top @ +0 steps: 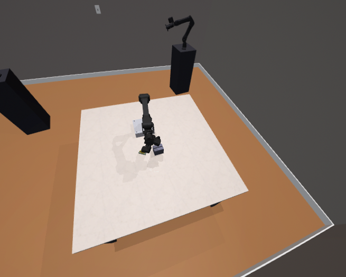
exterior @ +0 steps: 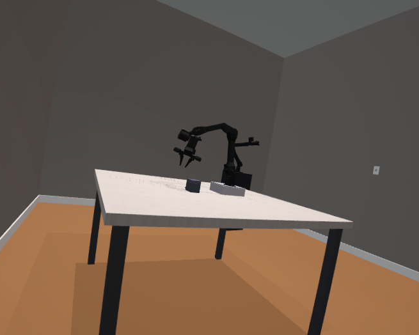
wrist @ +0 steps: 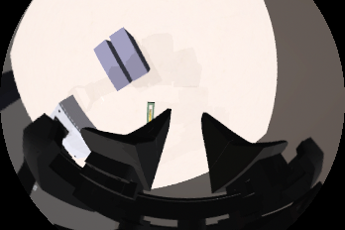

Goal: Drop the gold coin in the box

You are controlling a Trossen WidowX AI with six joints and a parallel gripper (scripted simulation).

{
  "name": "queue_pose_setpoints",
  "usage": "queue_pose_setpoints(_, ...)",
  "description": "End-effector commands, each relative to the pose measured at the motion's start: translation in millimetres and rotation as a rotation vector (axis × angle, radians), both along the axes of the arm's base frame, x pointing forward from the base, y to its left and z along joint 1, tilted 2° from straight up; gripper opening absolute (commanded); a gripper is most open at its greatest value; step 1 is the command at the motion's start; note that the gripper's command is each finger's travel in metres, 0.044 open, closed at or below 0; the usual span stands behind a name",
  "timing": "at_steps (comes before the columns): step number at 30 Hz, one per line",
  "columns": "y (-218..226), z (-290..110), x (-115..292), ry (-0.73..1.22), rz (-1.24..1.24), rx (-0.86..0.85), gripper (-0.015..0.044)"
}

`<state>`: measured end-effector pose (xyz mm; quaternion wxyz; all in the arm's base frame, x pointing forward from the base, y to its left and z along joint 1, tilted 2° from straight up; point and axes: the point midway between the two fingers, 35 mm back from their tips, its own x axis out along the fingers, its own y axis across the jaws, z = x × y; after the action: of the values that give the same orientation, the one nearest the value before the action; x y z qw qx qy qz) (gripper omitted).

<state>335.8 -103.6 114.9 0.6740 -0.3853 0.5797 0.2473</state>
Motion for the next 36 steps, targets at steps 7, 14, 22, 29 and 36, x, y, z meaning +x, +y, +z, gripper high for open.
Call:
queue_pose_setpoints(7,-49,-29,-78,0.211,-0.062,0.11,0.0161)
queue_pose_setpoints(14,-49,-61,-78,0.211,-0.062,0.11,0.0161)
queue_pose_setpoints(22,-48,-75,-80,0.212,-0.062,0.11,0.0161)
queue_pose_setpoints(29,-47,-82,-80,0.212,-0.062,0.111,0.0161)
queue_pose_setpoints(36,-48,-93,-79,0.212,-0.062,0.11,0.0161)
